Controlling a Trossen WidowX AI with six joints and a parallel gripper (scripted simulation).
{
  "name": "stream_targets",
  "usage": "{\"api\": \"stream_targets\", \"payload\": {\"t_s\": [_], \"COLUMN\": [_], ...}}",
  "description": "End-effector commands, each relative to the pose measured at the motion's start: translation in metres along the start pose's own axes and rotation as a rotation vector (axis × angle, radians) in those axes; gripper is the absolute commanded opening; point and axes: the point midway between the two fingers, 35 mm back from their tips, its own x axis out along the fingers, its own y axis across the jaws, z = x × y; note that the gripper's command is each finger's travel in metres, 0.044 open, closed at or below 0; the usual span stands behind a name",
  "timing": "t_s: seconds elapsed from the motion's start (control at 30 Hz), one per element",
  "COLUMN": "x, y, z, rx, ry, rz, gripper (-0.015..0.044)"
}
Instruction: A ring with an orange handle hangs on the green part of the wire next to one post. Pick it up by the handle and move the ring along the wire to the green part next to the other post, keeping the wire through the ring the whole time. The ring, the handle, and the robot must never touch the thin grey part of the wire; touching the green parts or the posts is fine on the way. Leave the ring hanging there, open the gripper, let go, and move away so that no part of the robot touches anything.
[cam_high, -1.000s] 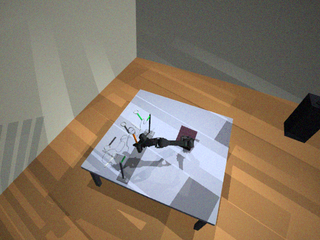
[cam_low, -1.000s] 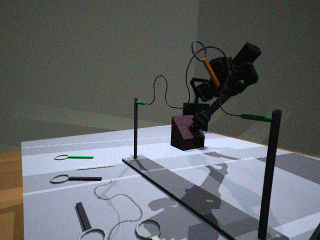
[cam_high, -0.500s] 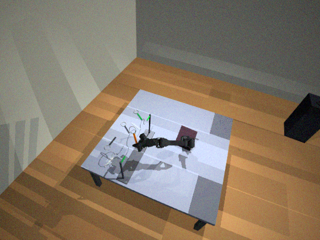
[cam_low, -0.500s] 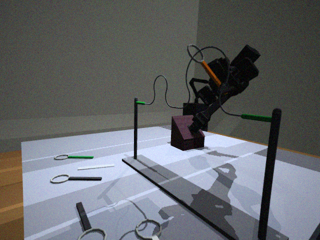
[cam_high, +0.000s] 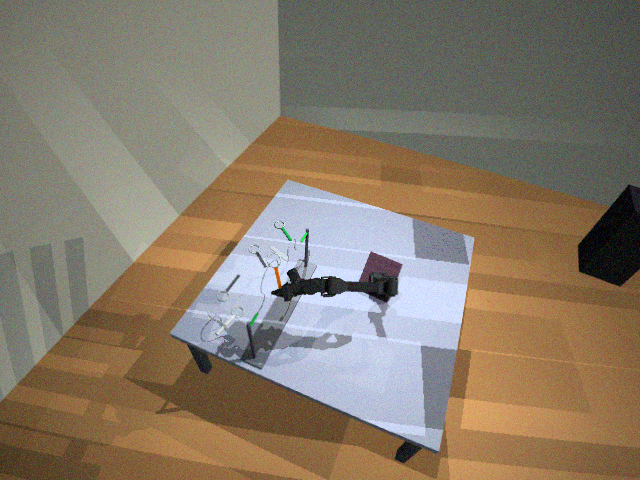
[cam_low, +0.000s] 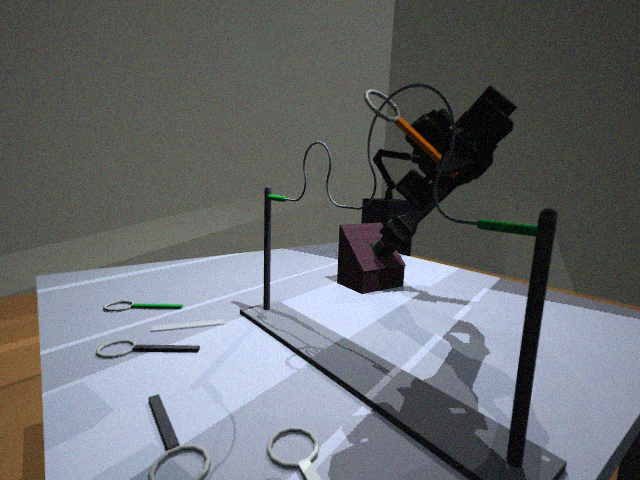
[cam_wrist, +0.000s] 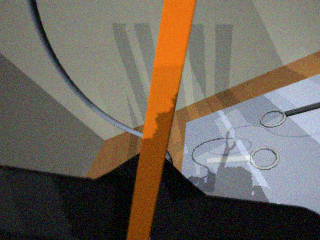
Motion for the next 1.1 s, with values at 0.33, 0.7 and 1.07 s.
{"api": "stream_targets", "payload": {"t_s": [0.33,0.7,1.07], "x": [-0.002,-0.002,-0.002], "y": [0.009,0.016,0.022], "z": [0.001,0.003,0.005], "rx": [0.170,0.300,0.430], "ry": [-0.026,-0.043,-0.059], "rz": [0.100,0.173,0.246], "gripper": [-0.0150,-0.0150,-0.0150]}}
